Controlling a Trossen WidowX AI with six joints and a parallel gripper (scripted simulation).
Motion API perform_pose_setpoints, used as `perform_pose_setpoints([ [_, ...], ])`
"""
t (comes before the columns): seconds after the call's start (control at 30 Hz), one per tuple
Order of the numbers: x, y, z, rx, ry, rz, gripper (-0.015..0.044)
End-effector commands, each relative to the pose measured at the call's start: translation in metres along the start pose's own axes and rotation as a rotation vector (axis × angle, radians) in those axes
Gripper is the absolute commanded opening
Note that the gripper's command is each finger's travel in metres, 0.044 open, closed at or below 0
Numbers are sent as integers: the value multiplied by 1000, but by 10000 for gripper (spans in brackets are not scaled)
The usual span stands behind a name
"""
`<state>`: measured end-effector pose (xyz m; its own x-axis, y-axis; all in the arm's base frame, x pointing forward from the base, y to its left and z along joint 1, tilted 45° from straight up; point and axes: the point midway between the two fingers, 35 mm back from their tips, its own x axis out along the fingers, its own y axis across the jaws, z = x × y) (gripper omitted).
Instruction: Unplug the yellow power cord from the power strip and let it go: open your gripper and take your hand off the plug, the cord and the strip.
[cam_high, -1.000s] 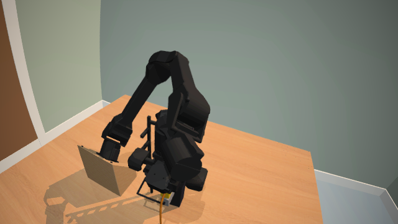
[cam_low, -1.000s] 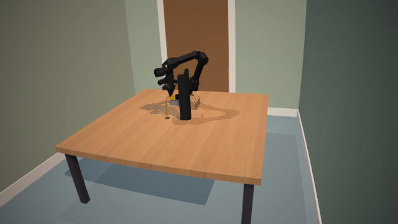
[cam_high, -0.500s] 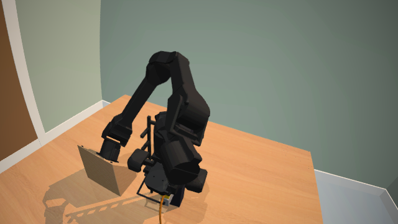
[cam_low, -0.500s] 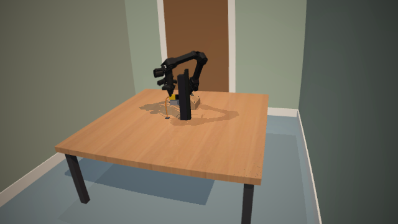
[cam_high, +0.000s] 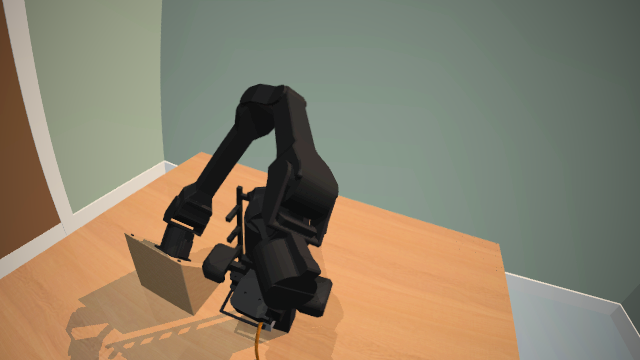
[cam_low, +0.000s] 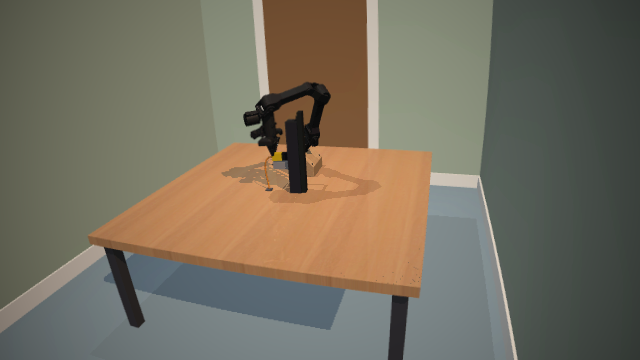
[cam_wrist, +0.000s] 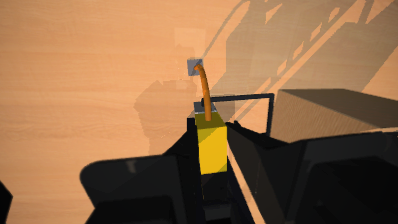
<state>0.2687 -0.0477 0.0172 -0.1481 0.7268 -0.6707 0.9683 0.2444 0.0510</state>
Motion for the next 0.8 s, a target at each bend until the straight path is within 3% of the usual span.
perform_pose_setpoints([
  [0.0,-11,1,33,-3,-66,19,0],
  [0.1,-13,0,38,-3,-66,19,0],
  [0.3,-9,1,29,-8,-69,16,157],
  [0.77,-16,1,29,-1,-63,19,160],
])
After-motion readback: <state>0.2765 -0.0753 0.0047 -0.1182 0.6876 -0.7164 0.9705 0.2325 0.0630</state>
